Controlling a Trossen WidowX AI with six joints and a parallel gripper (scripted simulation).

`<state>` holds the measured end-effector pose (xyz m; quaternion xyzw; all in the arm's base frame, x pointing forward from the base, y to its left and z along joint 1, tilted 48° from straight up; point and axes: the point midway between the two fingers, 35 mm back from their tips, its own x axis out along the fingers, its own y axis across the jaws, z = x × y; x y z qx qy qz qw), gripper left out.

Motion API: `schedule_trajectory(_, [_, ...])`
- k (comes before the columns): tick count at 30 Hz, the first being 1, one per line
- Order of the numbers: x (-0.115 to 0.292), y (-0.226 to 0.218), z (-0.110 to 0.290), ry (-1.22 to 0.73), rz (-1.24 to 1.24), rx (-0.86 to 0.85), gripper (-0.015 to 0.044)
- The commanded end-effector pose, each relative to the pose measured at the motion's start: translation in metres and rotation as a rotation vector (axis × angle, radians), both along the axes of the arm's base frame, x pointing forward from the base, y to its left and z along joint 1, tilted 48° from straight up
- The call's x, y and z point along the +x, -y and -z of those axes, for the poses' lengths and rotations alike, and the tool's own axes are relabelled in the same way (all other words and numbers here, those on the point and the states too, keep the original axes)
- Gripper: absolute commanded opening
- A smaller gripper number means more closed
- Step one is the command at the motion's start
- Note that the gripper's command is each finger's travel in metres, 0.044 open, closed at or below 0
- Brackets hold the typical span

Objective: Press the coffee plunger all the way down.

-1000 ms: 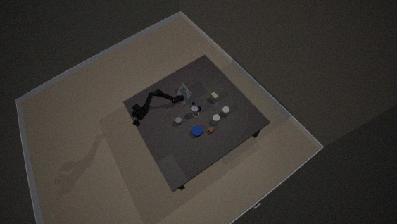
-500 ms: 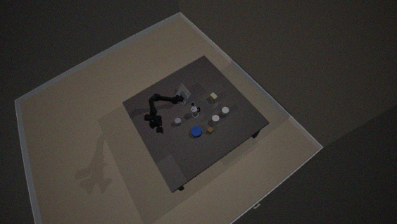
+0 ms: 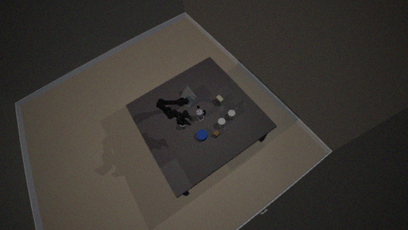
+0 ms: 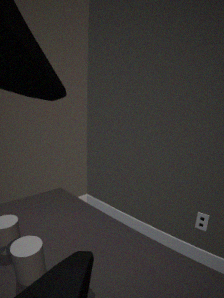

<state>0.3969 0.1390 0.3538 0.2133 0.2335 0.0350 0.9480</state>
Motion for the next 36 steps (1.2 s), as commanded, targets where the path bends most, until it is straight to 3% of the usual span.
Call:
schedule_trajectory(1, [-0.021, -0.029, 0.050, -0.155, 0.014, -0.104, 0.0440])
schedule_trajectory(9, [-0.107, -0.073, 0.144, -0.352, 0.020, -0.609, 0.0440])
schedule_trajectory(18, [-0.188, -0.101, 0.157, -0.084, -0.081, -1.258, 0.0440])
schedule_trajectory(30, [-0.188, -0.058, 0.197, -0.074, -0.089, -1.269, 0.0440])
schedule_trajectory(36, [-0.186, -0.056, 0.199, -0.075, -0.088, -1.269, 0.0440])
